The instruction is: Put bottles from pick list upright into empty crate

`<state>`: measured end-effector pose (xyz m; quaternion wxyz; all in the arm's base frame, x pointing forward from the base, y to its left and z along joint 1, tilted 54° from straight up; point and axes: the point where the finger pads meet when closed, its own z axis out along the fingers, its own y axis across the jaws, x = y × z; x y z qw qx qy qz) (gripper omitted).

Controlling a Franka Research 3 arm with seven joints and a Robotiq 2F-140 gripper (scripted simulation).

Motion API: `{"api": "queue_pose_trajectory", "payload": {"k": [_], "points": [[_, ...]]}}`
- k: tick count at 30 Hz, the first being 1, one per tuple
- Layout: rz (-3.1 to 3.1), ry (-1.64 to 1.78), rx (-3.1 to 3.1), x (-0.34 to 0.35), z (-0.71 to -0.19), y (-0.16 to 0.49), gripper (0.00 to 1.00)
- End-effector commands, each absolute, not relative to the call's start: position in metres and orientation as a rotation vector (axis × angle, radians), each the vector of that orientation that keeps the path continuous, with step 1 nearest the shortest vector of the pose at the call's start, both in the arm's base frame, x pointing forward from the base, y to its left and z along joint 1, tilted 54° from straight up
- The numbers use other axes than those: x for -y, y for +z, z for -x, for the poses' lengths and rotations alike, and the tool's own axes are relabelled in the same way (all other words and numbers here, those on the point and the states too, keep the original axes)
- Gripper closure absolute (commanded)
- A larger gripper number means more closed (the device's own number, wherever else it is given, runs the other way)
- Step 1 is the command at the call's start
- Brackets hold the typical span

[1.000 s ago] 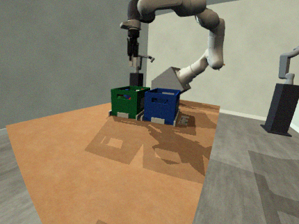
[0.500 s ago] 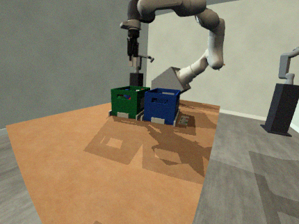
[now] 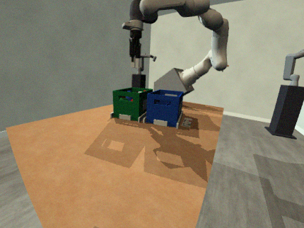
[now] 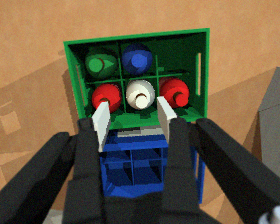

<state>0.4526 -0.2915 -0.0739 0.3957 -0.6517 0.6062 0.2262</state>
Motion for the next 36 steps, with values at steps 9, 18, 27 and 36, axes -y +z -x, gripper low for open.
{"api": "queue_pose_trajectory", "payload": {"k": [9, 18, 27, 36], "points": [[1.816, 0.433, -1.292, 0.276, -0.485, -0.101, 0.62], [1.898, 0.35, -1.134, 0.264, -0.51, -0.122, 0.62], [1.974, 0.255, -0.97, 0.248, -0.543, -0.148, 0.62], [2.041, 0.171, -0.814, 0.245, -0.548, -0.152, 0.62]]}}
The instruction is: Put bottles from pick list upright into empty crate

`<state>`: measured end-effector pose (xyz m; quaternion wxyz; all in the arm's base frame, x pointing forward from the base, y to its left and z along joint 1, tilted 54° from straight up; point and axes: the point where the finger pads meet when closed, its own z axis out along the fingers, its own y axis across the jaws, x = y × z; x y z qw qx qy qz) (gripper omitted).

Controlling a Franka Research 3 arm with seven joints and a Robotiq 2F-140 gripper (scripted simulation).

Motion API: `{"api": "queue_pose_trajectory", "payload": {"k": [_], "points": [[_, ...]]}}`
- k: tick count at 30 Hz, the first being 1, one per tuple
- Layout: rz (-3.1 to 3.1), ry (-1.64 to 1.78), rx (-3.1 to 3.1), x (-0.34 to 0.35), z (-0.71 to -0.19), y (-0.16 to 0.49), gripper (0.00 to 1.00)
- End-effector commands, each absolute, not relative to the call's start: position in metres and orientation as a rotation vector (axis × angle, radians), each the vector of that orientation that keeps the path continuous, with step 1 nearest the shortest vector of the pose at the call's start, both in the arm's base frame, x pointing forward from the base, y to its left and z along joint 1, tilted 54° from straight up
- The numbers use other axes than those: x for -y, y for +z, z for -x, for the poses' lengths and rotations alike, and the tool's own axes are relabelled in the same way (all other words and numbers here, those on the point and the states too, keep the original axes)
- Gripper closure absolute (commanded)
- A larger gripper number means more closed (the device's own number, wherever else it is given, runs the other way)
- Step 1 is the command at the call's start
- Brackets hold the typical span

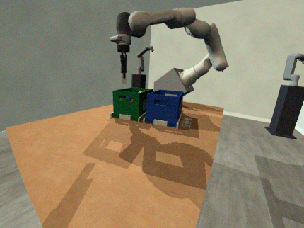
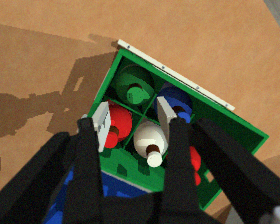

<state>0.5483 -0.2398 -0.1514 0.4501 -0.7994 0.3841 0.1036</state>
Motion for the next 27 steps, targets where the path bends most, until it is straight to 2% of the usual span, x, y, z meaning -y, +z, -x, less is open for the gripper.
{"api": "queue_pose_trajectory", "payload": {"k": [1, 27], "points": [[2.049, 0.161, -0.797, 0.2452, -0.5483, -0.1523, 0.62], [2.062, 0.141, -0.765, 0.2452, -0.5483, -0.1523, 0.62]]}}
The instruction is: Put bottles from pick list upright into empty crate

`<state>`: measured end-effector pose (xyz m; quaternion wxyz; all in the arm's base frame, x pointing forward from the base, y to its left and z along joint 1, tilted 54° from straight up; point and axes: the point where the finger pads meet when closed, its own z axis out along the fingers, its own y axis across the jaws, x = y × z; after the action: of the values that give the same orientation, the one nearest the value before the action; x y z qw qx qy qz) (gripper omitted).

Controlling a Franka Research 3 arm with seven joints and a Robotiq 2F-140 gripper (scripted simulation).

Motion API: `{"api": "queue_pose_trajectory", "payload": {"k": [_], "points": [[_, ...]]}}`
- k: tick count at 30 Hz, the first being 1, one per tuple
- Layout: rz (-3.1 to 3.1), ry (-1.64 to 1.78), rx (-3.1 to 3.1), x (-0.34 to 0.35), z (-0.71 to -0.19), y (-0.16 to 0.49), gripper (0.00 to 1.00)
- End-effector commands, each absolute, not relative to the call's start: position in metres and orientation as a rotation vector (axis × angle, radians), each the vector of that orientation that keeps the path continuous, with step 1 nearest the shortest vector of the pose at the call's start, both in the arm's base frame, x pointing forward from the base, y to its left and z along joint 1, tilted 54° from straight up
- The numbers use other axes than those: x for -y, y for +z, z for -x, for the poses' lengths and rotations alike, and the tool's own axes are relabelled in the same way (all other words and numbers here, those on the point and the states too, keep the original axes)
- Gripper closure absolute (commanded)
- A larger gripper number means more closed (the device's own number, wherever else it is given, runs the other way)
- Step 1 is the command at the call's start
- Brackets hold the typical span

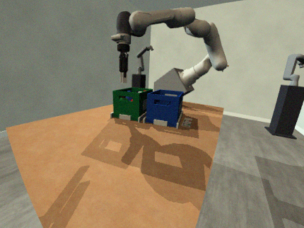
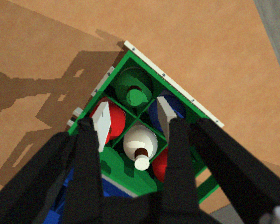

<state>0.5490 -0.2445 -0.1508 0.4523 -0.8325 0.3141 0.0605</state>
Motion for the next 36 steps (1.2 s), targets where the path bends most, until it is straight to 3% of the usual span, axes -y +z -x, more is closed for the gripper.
{"api": "queue_pose_trajectory", "payload": {"k": [1, 36], "points": [[2.062, 0.141, -0.765, 0.245, -0.548, -0.152, 0.62], [2.062, 0.141, -0.765, 0.214, -0.556, -0.176, 0.62]]}}
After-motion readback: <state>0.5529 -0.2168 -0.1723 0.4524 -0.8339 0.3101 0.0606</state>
